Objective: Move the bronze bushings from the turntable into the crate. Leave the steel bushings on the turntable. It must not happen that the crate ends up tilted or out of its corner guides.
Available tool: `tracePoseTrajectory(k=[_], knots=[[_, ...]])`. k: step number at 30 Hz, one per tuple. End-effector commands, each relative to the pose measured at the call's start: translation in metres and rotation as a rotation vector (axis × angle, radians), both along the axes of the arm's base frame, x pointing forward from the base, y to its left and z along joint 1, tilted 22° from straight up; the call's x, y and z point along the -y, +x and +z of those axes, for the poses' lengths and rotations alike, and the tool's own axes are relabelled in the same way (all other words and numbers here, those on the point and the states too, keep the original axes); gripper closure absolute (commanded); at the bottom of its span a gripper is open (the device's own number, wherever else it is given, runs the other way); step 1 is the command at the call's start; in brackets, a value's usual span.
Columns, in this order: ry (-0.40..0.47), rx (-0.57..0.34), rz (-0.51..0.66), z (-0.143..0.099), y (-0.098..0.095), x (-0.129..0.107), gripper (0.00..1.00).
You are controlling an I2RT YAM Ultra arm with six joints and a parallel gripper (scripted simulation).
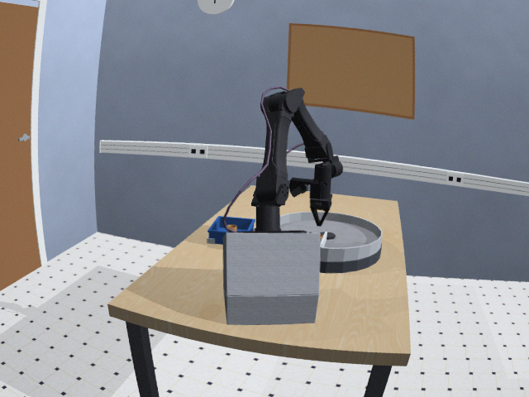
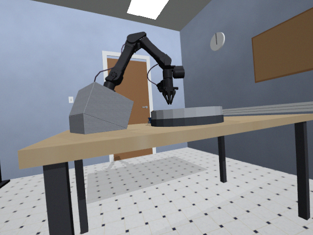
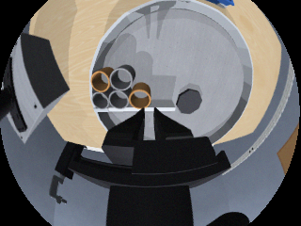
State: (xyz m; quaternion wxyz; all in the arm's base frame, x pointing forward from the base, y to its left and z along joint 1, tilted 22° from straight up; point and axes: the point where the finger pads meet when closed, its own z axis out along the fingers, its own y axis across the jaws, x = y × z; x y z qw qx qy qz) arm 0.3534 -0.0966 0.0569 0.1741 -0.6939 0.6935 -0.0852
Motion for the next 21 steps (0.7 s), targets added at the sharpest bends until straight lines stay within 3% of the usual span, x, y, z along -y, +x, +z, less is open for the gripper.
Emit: tracePoseTrajectory(k=[1, 5, 13, 21], knots=[[0.018, -0.008, 0.000, 0.000, 0.002, -0.002, 0.85], [0.019, -0.010, 0.001, -0.001, 0.002, -0.002, 0.85], [0.012, -0.025, 0.001, -0.035, 0.004, -0.010, 0.85], [-0.007, 0.038, -0.005, -0.013, 0.016, -0.002, 0.85]])
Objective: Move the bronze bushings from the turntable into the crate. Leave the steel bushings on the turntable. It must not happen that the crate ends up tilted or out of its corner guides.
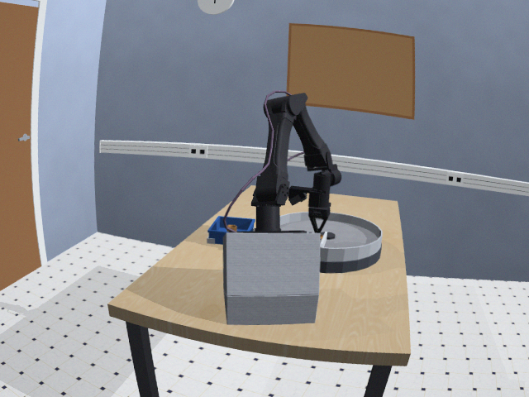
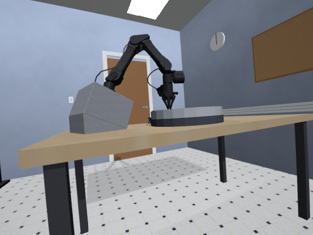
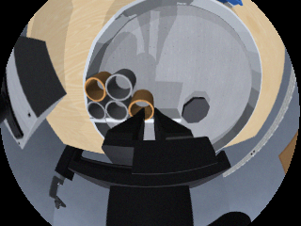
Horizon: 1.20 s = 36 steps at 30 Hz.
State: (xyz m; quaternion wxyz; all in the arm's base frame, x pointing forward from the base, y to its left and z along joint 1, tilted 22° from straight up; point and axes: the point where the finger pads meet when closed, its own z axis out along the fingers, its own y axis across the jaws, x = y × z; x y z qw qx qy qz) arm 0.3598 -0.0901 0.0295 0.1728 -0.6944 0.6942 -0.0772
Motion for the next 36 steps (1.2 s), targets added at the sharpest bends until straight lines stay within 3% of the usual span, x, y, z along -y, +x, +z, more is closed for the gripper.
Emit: tracePoseTrajectory(k=[1, 36], knots=[[-0.017, 0.052, -0.007, 0.0142, 0.0092, 0.0041, 0.85], [-0.012, 0.039, -0.009, 0.0177, 0.0080, 0.0074, 0.85]])
